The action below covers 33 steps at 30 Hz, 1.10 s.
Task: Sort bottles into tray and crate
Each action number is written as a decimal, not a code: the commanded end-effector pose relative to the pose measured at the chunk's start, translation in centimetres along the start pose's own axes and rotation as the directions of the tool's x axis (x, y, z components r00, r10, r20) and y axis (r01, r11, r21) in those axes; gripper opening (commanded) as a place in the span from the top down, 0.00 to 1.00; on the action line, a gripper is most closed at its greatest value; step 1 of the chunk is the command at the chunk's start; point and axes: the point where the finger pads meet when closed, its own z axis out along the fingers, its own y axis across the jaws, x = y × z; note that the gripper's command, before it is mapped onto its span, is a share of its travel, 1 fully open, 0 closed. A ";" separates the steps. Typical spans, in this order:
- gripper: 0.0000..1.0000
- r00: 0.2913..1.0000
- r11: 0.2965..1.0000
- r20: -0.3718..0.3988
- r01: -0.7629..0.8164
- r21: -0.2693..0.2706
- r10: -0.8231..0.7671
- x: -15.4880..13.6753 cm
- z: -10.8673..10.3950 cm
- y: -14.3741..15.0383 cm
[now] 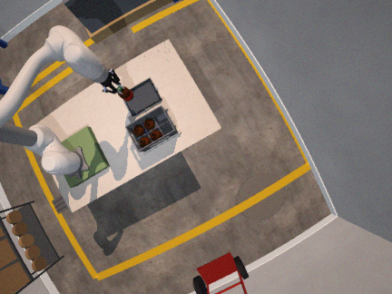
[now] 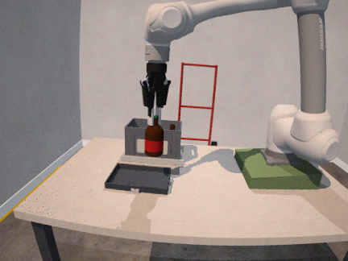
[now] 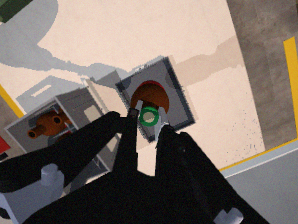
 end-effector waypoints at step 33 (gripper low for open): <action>1.00 1.000 1.000 0.000 0.000 0.000 0.000 0.1 5.9 0.0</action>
